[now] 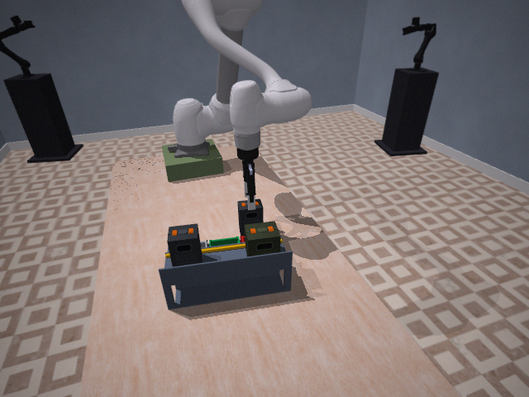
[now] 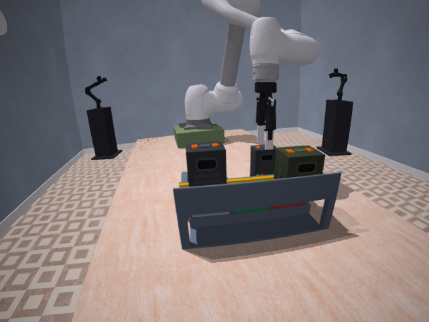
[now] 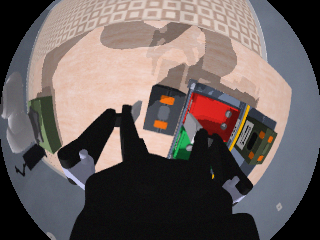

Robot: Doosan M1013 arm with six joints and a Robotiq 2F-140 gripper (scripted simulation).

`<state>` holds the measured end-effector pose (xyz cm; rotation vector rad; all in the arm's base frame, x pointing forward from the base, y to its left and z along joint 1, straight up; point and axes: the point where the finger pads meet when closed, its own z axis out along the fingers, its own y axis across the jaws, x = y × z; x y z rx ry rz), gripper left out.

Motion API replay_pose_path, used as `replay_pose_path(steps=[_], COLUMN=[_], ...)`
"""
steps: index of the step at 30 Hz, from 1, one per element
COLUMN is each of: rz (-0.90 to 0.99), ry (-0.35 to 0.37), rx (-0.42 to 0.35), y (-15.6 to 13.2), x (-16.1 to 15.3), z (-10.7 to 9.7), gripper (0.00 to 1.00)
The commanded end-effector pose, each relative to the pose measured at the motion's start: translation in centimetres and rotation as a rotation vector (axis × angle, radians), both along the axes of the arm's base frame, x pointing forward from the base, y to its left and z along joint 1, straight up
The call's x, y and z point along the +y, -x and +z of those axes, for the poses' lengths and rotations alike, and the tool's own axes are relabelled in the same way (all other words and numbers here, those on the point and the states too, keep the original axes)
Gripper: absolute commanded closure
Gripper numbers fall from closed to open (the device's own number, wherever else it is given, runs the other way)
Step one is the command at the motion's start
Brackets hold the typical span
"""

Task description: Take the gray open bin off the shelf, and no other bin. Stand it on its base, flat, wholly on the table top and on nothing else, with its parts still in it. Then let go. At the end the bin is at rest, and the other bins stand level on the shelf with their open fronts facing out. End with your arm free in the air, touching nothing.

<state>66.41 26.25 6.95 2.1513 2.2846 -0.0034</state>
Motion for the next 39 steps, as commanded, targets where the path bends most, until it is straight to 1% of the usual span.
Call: replay_pose_path(steps=[1,8,13,39], rz=[0.000,0.000,0.000,0.000], ry=[0.001,0.001,0.001,0.001], rx=[0.000,0.000,0.000,0.000], y=[0.1,0.1,0.1,0.1], x=[0.0,0.0,0.0,-0.1], z=[0.5,0.5,-0.3,-0.7], gripper=[0.43,0.43,0.43,0.43])
